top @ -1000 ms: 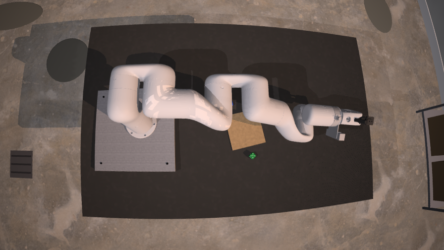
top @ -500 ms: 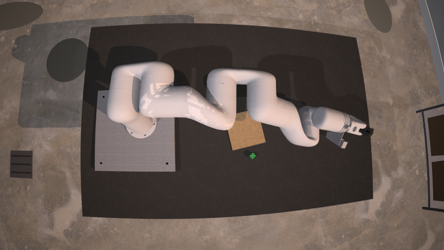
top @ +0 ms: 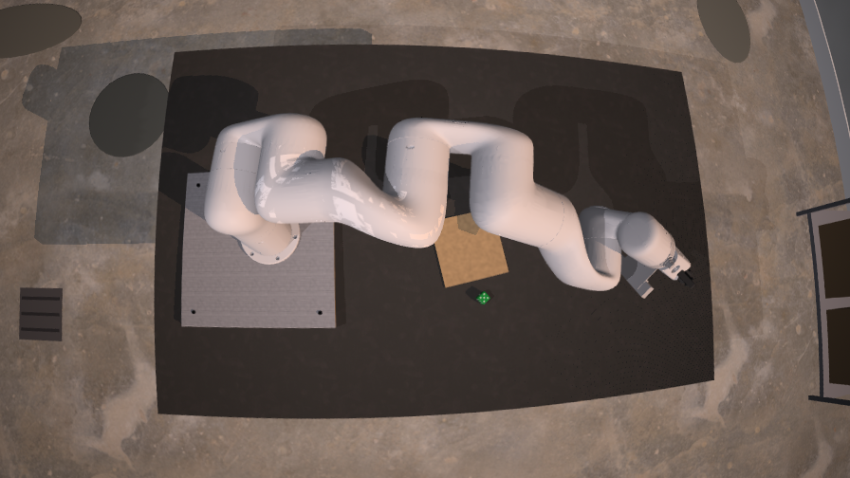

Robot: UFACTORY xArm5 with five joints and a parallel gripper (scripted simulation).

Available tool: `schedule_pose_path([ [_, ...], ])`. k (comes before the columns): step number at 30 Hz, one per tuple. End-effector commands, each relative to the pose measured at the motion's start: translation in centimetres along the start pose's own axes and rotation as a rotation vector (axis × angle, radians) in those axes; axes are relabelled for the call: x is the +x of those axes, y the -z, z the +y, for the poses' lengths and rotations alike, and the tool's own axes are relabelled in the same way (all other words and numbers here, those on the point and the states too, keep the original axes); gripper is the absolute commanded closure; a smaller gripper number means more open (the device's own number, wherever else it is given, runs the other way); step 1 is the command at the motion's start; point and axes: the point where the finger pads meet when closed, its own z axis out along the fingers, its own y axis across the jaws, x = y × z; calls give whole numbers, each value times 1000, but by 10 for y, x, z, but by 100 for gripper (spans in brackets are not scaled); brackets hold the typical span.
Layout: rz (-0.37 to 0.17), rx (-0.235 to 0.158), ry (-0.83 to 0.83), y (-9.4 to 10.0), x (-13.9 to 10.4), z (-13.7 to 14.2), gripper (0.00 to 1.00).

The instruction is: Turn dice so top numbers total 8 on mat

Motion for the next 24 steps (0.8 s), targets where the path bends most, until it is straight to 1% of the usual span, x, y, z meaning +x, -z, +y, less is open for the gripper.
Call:
schedule_pose_path([
  [1, 99, -72, -85, 25, 24, 7, 0],
  [2, 126, -90, -110, 31, 32, 9, 0],
  [5, 174, -120, -152, 42, 44, 14, 0],
  [6, 211, -142, -184, 51, 54, 18, 0],
  [8, 249, -163, -217, 60, 64, 23, 0],
  [10, 306, -193, -264, 75, 80, 30, 0],
  [11, 324, -201, -279, 80, 84, 32, 0],
  [12, 324, -201, -279, 80, 84, 32, 0],
  [13, 381, -228, -325, 96, 99, 41, 0],
  [14, 396, -235, -337, 101, 103, 43, 0],
  [17, 396, -235, -337, 101, 103, 43, 0],
  [18, 464, -263, -390, 121, 121, 53, 0],
  [19, 464, -263, -390, 121, 121, 53, 0],
  [20, 517, -283, -431, 138, 135, 62, 0],
  [22, 526, -286, -437, 140, 137, 64, 0],
  [23, 582, -305, -478, 158, 151, 73, 0],
  [24, 582, -305, -478, 158, 151, 73, 0],
])
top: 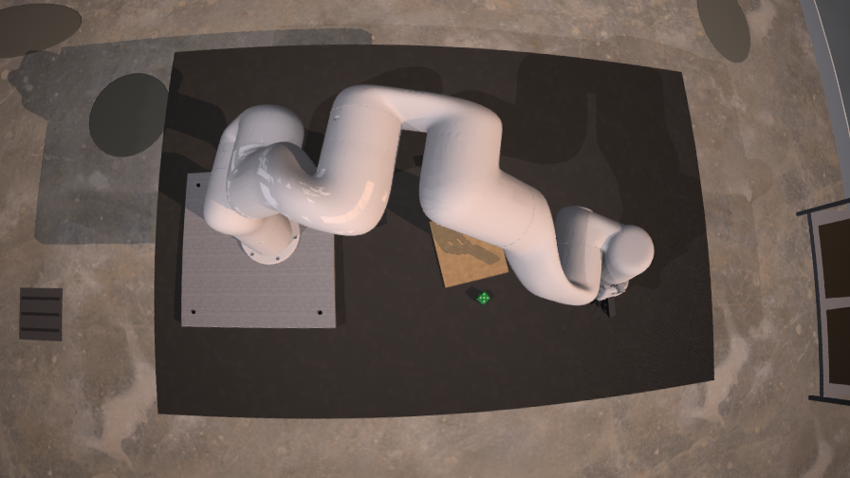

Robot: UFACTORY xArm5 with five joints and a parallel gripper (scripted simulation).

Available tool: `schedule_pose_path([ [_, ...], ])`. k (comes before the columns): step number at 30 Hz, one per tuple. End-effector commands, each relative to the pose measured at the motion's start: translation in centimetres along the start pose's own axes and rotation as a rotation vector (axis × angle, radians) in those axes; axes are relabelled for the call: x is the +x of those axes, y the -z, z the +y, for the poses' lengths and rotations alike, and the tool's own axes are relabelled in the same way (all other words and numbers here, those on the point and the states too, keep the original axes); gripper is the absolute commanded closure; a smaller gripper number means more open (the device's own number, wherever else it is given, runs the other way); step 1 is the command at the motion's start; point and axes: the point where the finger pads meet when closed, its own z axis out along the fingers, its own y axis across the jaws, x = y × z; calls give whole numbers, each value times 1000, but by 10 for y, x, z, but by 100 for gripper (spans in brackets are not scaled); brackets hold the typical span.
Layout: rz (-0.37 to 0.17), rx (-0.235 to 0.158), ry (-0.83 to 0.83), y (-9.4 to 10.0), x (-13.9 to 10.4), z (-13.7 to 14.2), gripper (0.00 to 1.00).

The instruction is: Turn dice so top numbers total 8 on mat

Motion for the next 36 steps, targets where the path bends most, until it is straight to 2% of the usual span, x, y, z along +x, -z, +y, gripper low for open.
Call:
schedule_pose_path([
  [1, 73, -25, -65, 15, 38, 7, 0],
  [2, 119, -40, -103, 20, 58, 12, 0],
  [3, 119, -40, -103, 20, 58, 12, 0],
  [4, 157, -51, -133, 25, 75, 16, 0],
  [5, 157, -51, -133, 25, 75, 16, 0],
  [8, 222, -67, -185, 33, 104, 24, 0],
  [29, 233, -70, -193, 33, 109, 25, 0],
  [32, 233, -70, -193, 24, 111, 27, 0],
  [36, 234, -70, -193, -1, 116, 31, 0],
])
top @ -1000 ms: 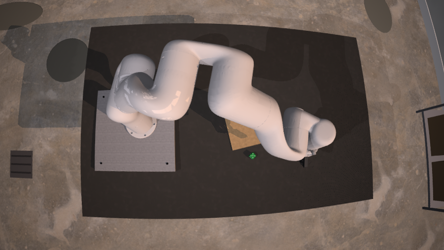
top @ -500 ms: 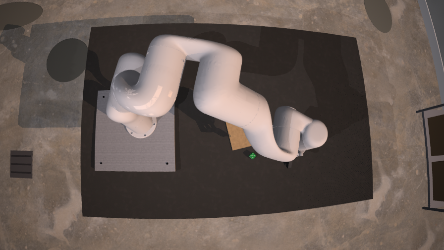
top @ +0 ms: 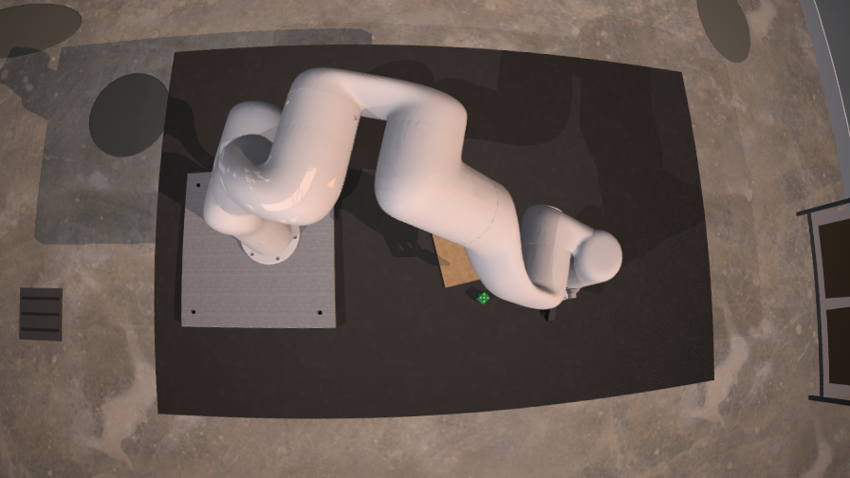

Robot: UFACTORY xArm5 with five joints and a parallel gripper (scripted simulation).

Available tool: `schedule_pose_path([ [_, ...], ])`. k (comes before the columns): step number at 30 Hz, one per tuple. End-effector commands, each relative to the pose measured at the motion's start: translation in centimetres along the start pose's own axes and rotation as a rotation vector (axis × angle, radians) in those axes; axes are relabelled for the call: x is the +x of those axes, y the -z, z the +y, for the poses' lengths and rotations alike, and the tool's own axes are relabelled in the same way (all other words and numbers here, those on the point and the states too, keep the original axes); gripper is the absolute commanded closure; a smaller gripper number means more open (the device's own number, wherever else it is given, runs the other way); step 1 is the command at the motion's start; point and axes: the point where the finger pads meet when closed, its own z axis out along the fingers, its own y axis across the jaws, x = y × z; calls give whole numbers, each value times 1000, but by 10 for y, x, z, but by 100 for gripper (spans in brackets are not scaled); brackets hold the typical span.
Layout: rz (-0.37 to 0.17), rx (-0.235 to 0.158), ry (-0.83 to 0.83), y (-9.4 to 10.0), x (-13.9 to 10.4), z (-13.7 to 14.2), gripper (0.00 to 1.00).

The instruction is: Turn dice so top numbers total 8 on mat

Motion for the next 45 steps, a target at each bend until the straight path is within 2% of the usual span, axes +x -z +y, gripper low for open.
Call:
schedule_pose_path([
  [1, -3, 1, 0, -28, -2, 2, 0],
  [6, -3, 1, 0, -68, -2, 5, 0],
  [8, -3, 1, 0, -68, -2, 5, 0],
  [13, -3, 1, 0, -91, -3, 6, 0],
  [45, -3, 1, 0, -92, -3, 6, 0],
])
